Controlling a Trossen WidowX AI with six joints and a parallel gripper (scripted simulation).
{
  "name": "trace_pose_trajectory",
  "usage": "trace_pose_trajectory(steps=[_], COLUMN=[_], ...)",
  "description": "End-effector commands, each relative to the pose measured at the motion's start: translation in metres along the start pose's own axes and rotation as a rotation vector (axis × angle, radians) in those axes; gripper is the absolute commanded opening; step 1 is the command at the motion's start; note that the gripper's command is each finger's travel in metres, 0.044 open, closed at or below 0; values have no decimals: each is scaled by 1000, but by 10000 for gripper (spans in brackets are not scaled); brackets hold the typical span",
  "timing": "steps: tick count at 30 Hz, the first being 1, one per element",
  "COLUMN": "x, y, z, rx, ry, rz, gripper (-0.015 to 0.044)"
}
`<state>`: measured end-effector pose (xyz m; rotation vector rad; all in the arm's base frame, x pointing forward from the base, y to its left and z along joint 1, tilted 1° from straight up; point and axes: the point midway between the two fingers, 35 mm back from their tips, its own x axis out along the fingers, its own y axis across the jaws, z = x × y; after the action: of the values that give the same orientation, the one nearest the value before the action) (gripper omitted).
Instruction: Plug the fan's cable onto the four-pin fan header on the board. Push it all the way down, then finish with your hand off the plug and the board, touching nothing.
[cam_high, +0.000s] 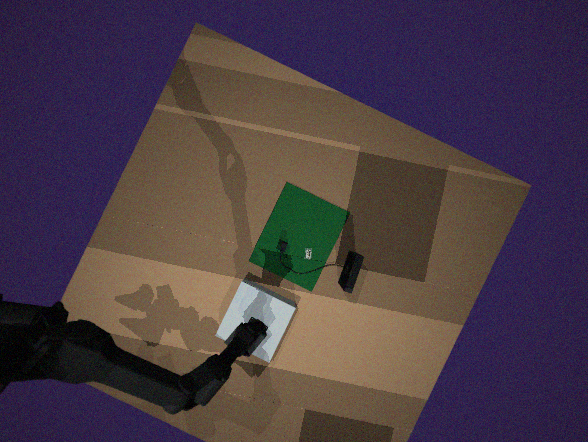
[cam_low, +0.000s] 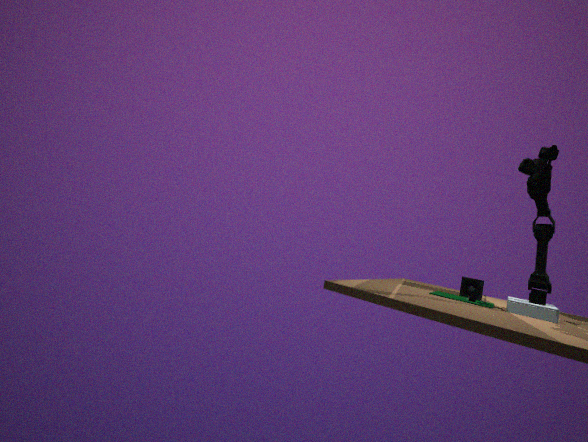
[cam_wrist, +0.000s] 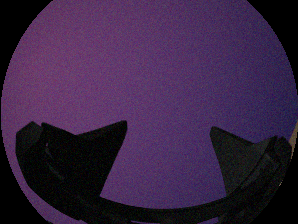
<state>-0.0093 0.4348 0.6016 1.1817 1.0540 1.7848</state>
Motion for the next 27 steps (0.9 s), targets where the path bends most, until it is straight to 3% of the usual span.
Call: trace_pose_trajectory(steps=[1, 12, 20, 27], x=[-19, -111, -220, -331], y=[-50, -167, -238, -282], z=[44, 141, 186, 194], rx=[-104, -275, -319, -276], ry=[-116, -301, -345, -303], rz=[-177, -664, -1059, -1391], gripper=[440, 440, 440, 440])
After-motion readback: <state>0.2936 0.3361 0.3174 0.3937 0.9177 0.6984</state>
